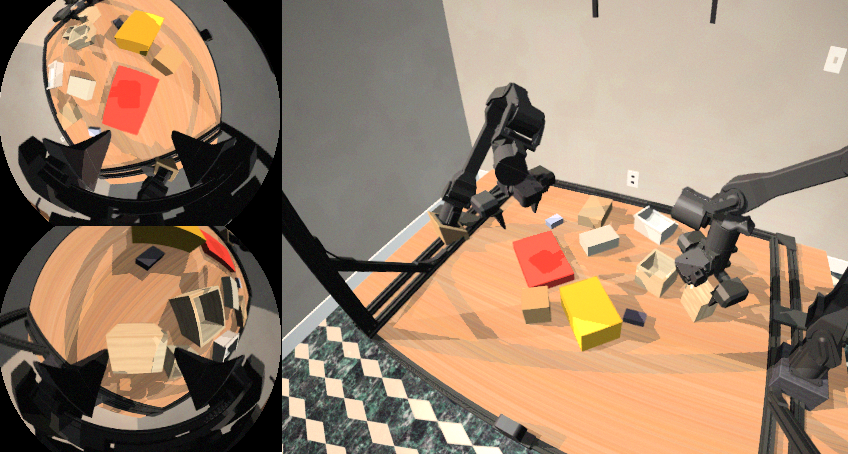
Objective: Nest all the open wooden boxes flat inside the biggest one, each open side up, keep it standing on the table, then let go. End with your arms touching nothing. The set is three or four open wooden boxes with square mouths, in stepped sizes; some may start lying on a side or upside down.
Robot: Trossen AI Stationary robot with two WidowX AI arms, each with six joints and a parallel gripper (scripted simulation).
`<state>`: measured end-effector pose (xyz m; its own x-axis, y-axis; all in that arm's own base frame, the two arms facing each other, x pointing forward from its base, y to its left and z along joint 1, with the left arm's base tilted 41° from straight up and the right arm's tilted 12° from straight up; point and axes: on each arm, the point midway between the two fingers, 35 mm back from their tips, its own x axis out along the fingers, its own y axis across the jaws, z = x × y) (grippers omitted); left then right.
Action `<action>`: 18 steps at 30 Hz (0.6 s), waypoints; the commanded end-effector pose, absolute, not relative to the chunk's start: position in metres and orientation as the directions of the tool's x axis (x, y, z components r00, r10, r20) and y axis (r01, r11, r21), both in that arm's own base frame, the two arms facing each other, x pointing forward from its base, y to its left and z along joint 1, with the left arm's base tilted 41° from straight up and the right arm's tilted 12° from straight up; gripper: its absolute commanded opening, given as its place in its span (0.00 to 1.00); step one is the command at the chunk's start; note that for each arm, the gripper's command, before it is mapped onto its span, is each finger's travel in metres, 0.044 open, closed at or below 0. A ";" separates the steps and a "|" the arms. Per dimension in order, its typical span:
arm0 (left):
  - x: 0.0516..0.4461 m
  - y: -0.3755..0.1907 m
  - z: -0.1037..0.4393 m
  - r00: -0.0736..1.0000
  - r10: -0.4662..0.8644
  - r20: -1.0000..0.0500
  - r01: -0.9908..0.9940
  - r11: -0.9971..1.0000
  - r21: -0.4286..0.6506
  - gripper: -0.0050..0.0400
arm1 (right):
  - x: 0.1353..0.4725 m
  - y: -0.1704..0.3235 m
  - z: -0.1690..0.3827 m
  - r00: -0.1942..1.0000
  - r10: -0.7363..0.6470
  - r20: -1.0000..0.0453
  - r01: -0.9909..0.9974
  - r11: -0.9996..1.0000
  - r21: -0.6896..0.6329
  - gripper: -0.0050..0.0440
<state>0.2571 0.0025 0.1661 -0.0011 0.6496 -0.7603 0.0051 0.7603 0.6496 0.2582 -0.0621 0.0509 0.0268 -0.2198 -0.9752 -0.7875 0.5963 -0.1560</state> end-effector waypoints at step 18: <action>0.257 0.003 0.166 0.000 0.651 -0.759 0.000 0.759 0.651 1.00 | 0.255 -0.068 0.018 0.003 -0.213 -0.977 -0.788 0.601 -0.134 0.92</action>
